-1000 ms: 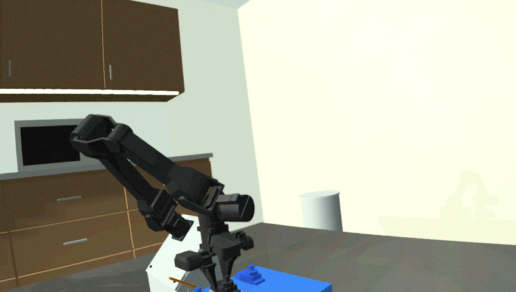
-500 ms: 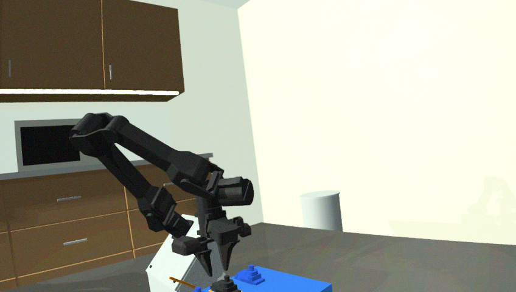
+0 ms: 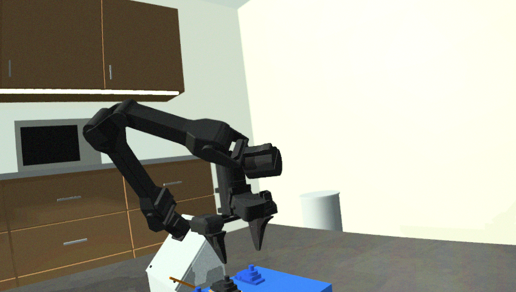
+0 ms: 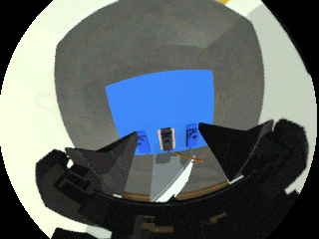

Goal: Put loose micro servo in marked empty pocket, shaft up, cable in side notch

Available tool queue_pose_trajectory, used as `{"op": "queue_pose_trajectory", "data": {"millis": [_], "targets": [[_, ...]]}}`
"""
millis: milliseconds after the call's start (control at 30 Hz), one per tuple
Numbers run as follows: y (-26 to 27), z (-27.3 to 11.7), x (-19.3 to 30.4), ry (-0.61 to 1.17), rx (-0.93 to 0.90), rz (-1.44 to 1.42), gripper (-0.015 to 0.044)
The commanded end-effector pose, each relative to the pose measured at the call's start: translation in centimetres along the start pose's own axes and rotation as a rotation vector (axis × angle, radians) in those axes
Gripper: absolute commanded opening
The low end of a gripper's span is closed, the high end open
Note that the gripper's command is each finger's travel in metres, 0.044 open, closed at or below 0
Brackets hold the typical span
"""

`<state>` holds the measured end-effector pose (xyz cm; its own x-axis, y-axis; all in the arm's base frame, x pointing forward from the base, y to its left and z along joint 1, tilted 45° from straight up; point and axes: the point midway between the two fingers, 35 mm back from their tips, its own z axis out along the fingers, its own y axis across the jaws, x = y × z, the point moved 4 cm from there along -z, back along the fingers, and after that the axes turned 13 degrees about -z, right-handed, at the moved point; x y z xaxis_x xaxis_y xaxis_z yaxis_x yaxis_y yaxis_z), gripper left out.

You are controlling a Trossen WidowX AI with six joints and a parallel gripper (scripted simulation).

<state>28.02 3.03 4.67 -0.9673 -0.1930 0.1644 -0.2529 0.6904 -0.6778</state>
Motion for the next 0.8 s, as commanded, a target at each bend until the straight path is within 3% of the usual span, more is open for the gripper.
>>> {"op": "queue_pose_trajectory", "data": {"millis": [0,267,767], "targets": [[-0.3,-1.0,-1.4,0.01,-0.004,-0.002,0.044],[-0.3,-5.6,-0.4,-0.003,0.0,0.003,0.044],[-0.3,-5.6,-0.4,-0.003,0.0,0.003,0.044]]}}
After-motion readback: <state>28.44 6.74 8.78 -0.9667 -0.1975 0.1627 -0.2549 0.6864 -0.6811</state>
